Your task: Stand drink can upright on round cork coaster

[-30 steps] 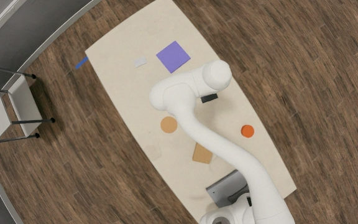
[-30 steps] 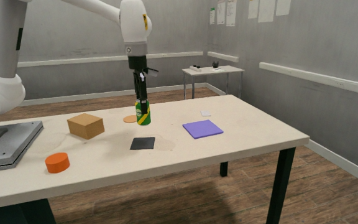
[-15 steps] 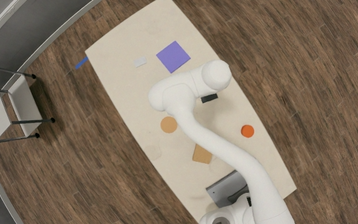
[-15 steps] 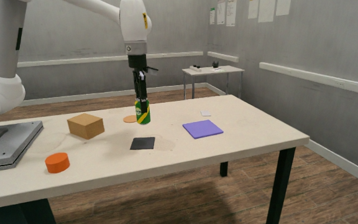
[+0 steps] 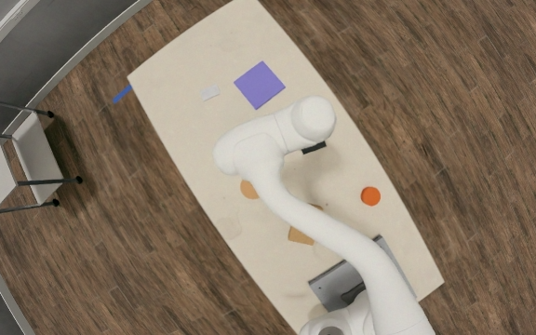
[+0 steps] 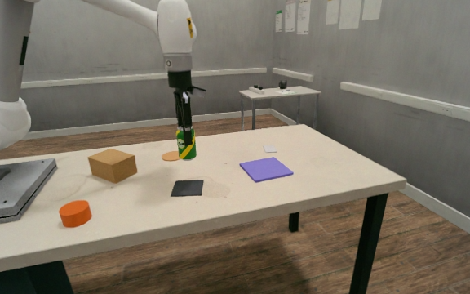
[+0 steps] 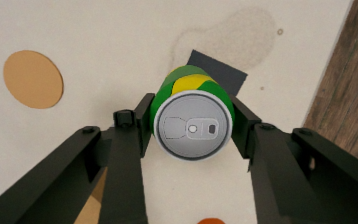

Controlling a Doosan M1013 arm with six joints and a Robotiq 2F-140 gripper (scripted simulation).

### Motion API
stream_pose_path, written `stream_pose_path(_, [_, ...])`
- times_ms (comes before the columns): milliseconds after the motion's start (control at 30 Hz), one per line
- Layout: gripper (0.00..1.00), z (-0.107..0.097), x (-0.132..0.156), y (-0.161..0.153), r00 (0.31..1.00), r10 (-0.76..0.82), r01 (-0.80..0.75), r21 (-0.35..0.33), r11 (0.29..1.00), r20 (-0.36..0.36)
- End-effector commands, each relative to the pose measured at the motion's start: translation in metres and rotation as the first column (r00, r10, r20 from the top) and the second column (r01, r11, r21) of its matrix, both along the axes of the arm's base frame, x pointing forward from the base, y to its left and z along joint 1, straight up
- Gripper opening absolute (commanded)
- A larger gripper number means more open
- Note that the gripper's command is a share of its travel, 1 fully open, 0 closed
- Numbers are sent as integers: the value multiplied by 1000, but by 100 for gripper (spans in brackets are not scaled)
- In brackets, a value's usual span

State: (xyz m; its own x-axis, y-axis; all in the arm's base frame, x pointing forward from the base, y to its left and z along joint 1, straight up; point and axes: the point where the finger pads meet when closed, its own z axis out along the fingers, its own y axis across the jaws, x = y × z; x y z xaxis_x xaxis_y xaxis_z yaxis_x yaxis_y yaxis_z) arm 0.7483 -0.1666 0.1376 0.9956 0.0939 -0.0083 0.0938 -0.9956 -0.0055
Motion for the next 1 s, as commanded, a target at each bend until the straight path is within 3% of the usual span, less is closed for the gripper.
stream_pose_path(0, [10, 4, 0, 20, 1000, -9, 9, 2, 1000, 5])
stream_pose_path(300, [10, 5, 2, 56, 1000, -10, 10, 2, 1000, 8])
stream_pose_path(800, [10, 6, -4, 150, 1000, -9, 9, 2, 1000, 8])
stream_pose_path(967, [10, 6, -7, 168, 1000, -9, 9, 2, 1000, 8])
